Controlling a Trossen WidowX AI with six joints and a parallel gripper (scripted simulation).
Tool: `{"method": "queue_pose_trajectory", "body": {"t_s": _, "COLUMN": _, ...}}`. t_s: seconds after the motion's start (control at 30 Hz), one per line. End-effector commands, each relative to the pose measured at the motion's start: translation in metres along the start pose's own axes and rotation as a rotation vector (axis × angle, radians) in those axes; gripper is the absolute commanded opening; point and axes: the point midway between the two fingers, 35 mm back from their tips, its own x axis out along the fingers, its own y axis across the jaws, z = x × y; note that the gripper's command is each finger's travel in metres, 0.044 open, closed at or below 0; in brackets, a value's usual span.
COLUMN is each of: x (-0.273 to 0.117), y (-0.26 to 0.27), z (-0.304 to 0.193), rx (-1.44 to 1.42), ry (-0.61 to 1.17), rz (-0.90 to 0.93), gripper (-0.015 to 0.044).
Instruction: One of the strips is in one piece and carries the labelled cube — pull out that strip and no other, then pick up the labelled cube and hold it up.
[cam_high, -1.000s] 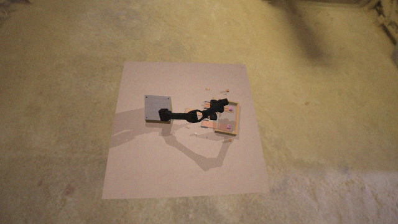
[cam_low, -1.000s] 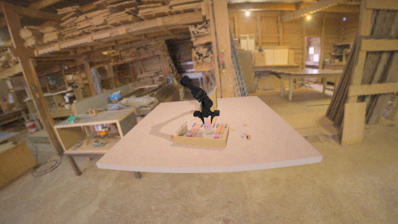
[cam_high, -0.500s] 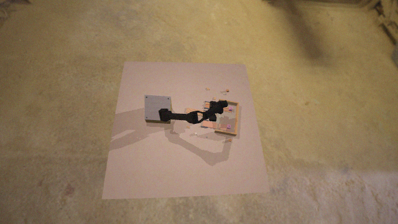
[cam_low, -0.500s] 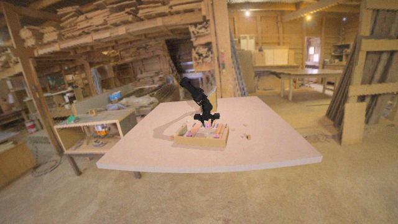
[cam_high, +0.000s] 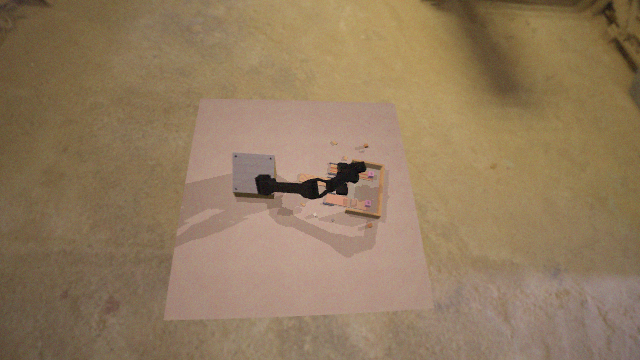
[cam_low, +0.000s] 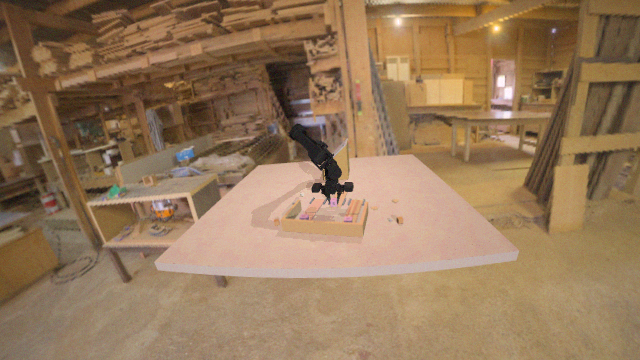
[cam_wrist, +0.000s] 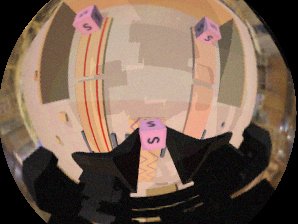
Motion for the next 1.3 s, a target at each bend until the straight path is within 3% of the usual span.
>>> {"method": "queue_pose_trajectory", "body": {"t_s": 0.0, "x": -0.001, "y": 0.0, "z": 0.0, "rx": 0.0, "ry": 0.0, "rz": 0.0, "gripper": 0.002}}
{"method": "queue_pose_trajectory", "body": {"t_s": 0.03, "x": -0.002, "y": 0.0, "z": -0.002, "rx": 0.0, "ry": 0.0, "rz": 0.0, "gripper": 0.0}}
{"method": "queue_pose_trajectory", "body": {"t_s": 0.57, "x": -0.043, "y": -0.009, "z": -0.059, "rx": -0.014, "ry": 0.003, "rz": -0.002, "gripper": 0.0}}
{"method": "queue_pose_trajectory", "body": {"t_s": 1.27, "x": -0.043, "y": -0.018, "z": -0.115, "rx": -0.017, "ry": 0.006, "rz": -0.003, "gripper": 0.0}}
